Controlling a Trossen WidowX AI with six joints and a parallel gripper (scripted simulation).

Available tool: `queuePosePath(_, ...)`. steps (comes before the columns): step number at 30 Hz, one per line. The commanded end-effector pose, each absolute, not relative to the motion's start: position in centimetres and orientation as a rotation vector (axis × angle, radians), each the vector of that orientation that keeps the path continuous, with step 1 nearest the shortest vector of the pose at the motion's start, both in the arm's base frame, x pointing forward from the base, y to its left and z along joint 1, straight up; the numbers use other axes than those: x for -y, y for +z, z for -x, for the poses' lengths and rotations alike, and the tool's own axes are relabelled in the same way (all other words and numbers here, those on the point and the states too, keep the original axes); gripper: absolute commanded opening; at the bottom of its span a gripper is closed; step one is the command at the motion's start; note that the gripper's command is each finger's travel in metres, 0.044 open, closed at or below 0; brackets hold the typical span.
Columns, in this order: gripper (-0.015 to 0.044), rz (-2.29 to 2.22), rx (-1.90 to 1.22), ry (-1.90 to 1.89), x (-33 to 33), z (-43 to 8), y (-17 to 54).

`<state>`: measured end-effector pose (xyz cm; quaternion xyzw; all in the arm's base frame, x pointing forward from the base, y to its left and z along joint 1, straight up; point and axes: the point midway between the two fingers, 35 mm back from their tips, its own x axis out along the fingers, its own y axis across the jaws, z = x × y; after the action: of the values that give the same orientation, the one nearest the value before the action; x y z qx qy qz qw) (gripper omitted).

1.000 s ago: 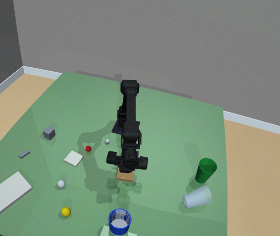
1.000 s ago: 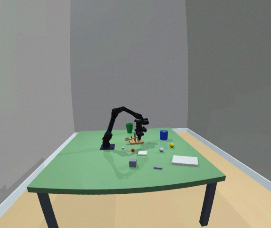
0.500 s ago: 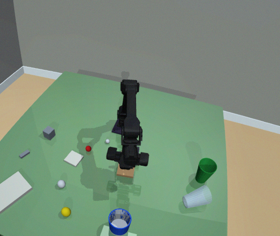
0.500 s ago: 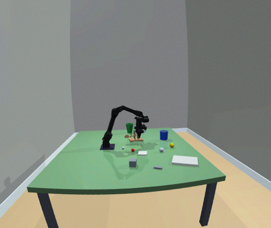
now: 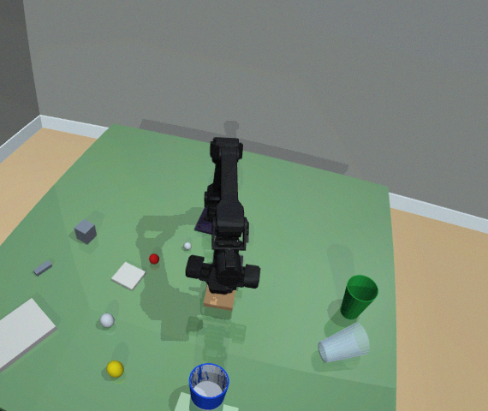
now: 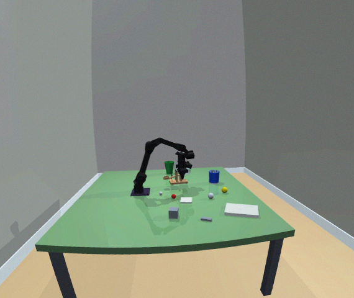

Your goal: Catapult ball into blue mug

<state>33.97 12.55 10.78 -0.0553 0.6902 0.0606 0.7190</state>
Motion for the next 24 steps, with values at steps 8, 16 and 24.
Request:
queuePosePath(8, 0.0000, 0.122, -1.530, 0.137, -12.6, -34.0, 8.9)
queuePosePath(16, 0.0000, 0.122, -1.530, 0.138, -12.6, -33.9, 7.6)
queuePosePath(24, 0.0000, 0.124, -1.530, 0.134, -12.6, -34.0, 7.5)
